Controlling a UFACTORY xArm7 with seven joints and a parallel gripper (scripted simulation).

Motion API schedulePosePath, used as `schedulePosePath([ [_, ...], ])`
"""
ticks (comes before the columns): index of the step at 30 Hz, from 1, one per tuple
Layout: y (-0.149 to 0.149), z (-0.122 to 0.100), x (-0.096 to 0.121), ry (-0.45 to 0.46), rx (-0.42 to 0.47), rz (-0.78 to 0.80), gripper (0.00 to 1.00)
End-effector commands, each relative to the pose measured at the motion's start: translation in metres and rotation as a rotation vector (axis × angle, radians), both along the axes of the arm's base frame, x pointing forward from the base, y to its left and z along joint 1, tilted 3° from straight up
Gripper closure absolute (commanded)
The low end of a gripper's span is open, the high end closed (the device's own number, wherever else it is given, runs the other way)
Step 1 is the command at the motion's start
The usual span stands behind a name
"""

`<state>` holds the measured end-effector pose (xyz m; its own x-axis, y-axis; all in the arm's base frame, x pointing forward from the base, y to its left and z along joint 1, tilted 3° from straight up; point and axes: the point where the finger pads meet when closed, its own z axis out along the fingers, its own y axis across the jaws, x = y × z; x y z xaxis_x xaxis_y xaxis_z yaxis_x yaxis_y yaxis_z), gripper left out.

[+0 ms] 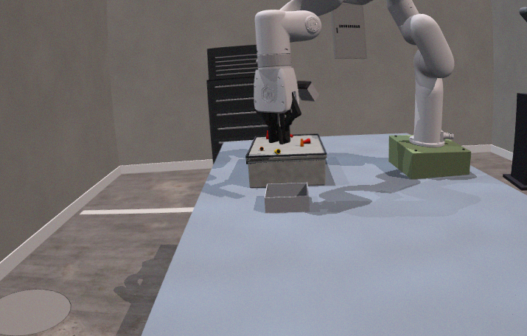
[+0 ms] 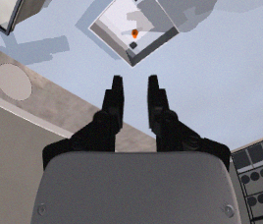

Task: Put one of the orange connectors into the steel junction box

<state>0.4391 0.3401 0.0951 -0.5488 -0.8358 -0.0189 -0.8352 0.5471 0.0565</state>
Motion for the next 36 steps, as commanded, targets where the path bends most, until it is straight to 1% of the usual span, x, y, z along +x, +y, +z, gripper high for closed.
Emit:
schedulePosePath([
  [1, 0.001, 0.004, 0.002, -0.005, 0.003, 0.0, 0.74],
  [11, 0.001, 0.004, 0.002, -0.005, 0.003, 0.0, 0.74],
  [13, 0.001, 0.01, 0.002, -0.005, 0.003, 0.0, 0.74],
  [16, 0.0, 0.027, 0.002, -0.005, 0.003, 0.0, 0.74],
  [18, 0.0, 0.033, 0.003, -0.005, 0.003, 0.0, 0.74],
  [36, 0.0, 0.033, 0.003, -0.005, 0.003, 0.0, 0.74],
])
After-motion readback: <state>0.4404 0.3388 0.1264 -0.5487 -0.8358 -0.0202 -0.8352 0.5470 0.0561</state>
